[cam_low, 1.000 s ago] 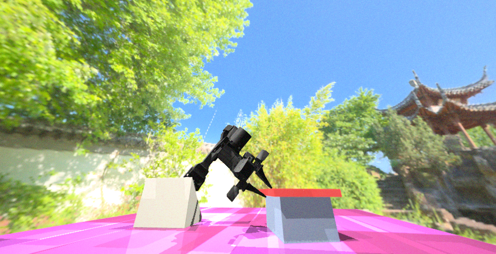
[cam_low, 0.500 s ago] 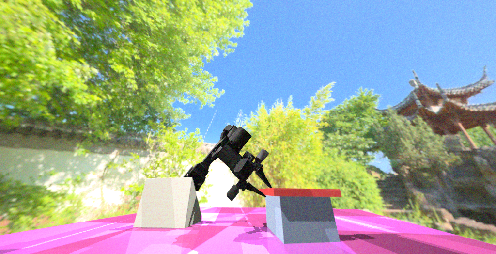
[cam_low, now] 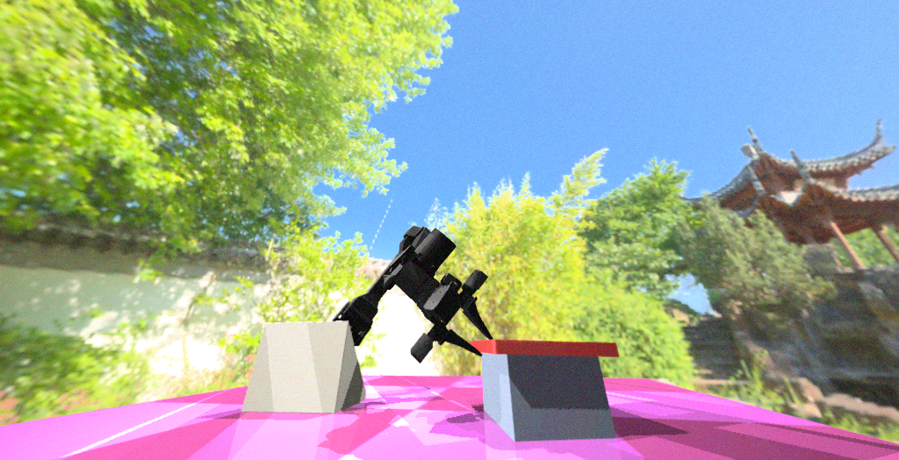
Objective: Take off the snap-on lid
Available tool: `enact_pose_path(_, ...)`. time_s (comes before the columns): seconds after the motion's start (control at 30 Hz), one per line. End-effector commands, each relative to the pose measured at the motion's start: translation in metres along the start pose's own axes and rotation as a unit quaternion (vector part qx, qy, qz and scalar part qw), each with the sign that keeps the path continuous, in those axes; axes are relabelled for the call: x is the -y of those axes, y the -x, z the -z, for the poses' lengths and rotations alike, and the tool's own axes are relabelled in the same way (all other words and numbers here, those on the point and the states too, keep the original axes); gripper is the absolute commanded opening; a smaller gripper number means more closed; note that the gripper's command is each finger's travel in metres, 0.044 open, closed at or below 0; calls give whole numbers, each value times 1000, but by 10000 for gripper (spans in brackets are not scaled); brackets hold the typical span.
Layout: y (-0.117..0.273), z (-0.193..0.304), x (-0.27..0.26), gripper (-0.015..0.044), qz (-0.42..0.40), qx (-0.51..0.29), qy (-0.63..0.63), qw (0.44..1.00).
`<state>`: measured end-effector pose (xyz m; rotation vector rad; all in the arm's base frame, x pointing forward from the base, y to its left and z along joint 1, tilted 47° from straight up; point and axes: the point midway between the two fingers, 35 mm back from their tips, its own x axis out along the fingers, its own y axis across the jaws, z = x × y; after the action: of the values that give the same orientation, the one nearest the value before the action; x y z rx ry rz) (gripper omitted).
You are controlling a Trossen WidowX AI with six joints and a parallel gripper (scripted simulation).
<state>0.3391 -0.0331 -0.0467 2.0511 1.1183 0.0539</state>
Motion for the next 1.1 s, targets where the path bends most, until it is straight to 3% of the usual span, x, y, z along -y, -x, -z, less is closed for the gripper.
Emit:
enact_pose_path(0.0,5,0,-5,0,-8,0,1,1000)
enact_pose_path(1.07,10,0,-9,0,-8,0,1,1000)
